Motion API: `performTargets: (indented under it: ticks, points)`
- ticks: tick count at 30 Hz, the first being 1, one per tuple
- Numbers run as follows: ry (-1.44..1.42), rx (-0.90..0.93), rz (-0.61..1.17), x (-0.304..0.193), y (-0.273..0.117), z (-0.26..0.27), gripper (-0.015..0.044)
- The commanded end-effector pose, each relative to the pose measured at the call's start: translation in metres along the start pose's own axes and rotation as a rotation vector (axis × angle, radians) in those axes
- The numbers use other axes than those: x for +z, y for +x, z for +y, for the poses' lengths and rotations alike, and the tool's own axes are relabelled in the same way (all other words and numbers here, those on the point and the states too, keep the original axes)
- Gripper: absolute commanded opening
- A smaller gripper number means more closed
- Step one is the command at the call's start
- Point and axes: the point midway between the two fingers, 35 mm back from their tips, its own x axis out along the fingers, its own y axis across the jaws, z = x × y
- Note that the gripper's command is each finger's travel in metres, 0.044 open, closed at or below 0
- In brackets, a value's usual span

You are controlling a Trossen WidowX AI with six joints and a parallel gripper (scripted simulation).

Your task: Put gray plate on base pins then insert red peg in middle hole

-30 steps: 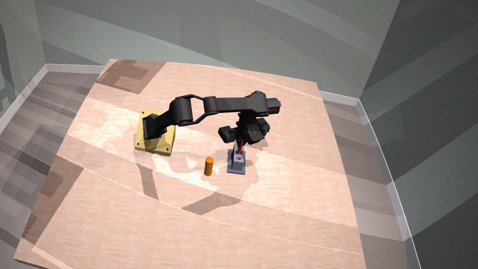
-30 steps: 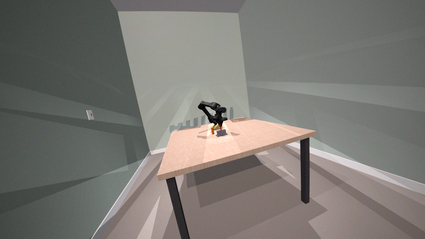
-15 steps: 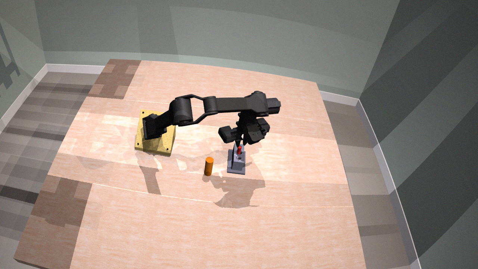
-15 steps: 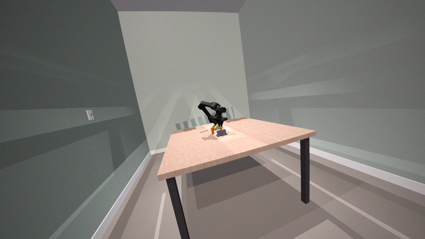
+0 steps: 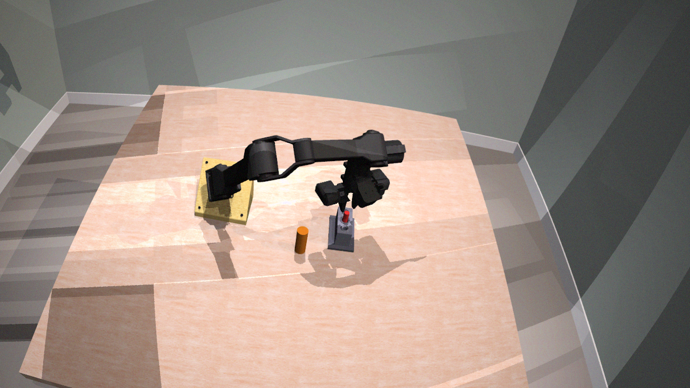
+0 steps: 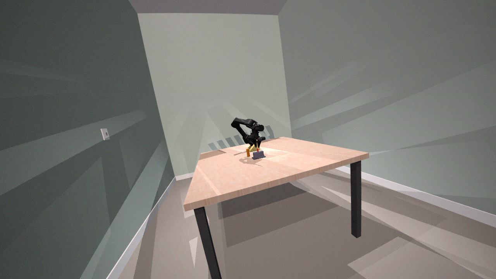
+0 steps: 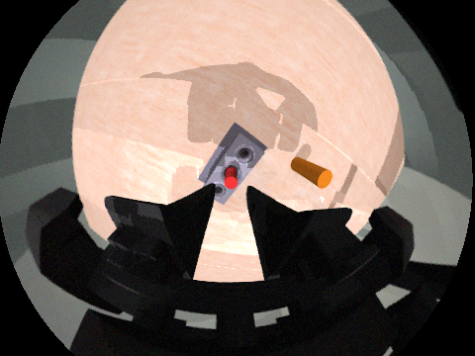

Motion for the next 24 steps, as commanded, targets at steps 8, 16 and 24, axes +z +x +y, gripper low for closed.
performTargets:
  ticks: [8,16,24]
  points:
    - [0.0,0.0,-0.005,-0.001,-0.007,0.0,0.015]
    - [0.0,0.0,-0.004,-0.001,-0.012,0.0,0.015]
    - [0.0,0.0,-0.004,0.0,-0.017,0.0,0.015]
